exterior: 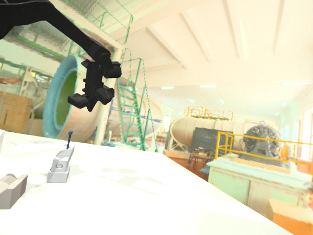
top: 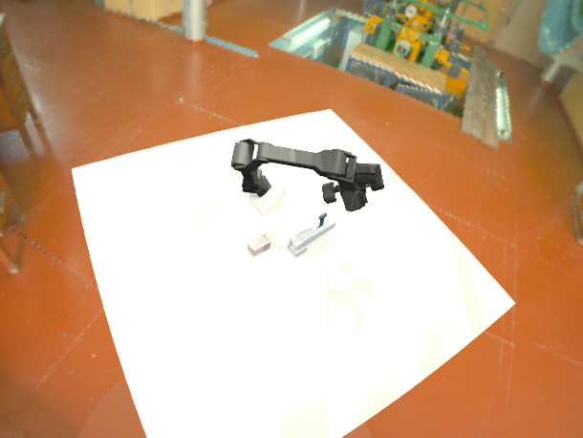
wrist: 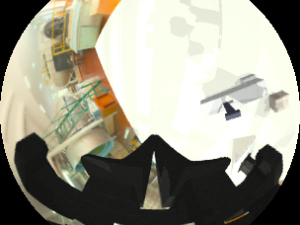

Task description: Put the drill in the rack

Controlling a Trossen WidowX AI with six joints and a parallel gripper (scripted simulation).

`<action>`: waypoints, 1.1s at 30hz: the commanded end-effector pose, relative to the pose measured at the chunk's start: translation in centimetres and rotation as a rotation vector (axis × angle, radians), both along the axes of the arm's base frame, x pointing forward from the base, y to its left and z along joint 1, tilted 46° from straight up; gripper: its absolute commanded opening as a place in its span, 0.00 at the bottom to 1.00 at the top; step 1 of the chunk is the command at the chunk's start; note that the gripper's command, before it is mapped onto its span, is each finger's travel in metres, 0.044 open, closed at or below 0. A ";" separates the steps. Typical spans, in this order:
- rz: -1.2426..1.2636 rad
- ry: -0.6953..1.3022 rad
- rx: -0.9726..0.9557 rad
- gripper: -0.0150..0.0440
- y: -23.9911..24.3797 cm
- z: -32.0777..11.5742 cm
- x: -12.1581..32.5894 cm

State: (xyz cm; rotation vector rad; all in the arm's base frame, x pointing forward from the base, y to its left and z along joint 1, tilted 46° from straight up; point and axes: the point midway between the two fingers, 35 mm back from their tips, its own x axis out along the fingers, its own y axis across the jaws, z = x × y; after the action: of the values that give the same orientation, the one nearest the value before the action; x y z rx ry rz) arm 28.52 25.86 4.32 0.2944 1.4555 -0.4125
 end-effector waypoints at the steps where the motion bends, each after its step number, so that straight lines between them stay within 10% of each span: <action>1: 0.355 0.137 -0.514 0.25 -7.7 -0.8 -2.7; 33: 0.525 0.226 -0.714 0.25 -11.4 -0.9 -3.1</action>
State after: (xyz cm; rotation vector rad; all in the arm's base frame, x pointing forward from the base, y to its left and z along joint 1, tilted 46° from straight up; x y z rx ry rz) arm 25.31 14.96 3.66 -0.7014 1.4429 -0.5127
